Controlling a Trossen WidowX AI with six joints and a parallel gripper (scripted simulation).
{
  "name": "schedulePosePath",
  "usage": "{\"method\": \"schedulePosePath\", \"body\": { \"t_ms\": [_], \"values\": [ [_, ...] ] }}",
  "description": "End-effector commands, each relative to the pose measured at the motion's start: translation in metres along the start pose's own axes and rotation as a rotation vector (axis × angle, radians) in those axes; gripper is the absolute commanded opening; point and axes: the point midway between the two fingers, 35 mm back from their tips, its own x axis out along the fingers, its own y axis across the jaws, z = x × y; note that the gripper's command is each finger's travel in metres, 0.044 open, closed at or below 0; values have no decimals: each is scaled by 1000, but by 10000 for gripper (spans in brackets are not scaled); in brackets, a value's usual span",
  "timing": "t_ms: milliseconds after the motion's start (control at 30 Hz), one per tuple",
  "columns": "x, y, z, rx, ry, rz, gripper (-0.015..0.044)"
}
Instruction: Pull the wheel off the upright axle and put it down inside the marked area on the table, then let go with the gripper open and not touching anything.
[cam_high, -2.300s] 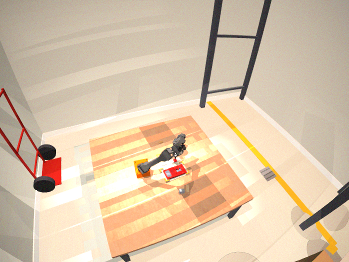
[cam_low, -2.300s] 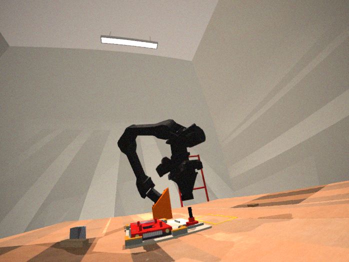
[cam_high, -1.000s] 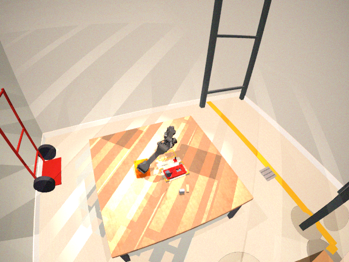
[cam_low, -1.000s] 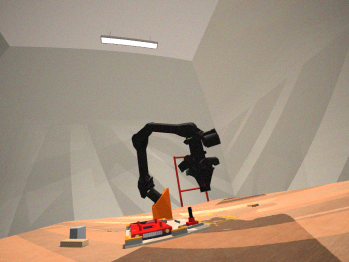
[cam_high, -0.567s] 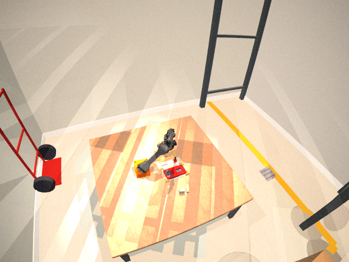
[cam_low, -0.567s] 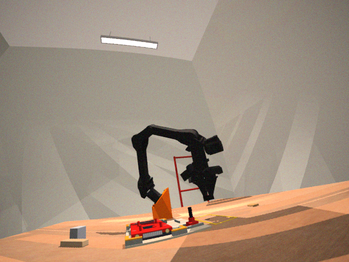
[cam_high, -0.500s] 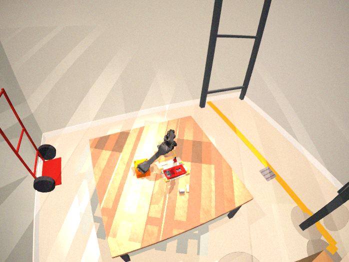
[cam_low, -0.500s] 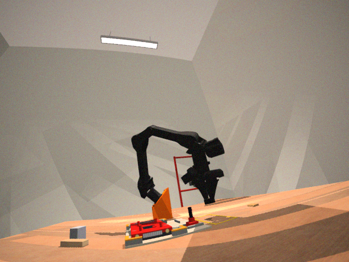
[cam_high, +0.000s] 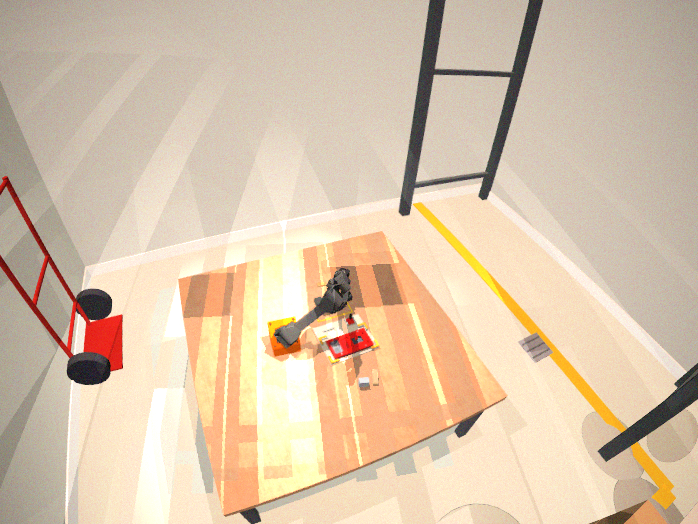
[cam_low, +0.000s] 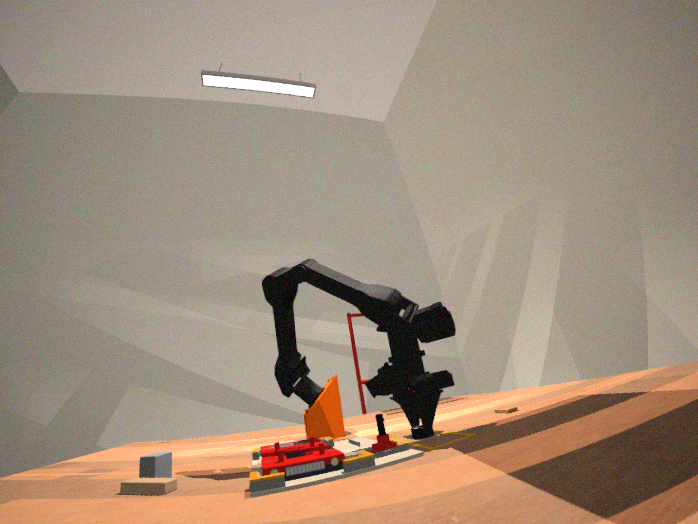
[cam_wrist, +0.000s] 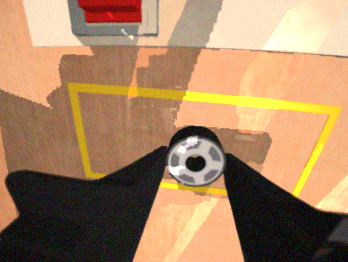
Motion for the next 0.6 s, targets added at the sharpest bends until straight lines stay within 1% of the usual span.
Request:
{"method": "schedulePosePath", "body": {
  "t_ms": [0,133,167,300,367,500,533,567],
  "values": [
    [0,0,0,0,-2,-2,184],
    [-2,0,0,0,-1,-2,289],
    [-7,0,0,0,-1,0,300],
    [-45,0,-1,-1,1,9,300],
    [-58,-1,-1,-2,1,12,300],
    [-60,-1,-1,-2,1,12,300],
    [-55,-1,0,-6,-1,19,326],
    [-60,-7,2,-6,0,19,352]
  ]
}}
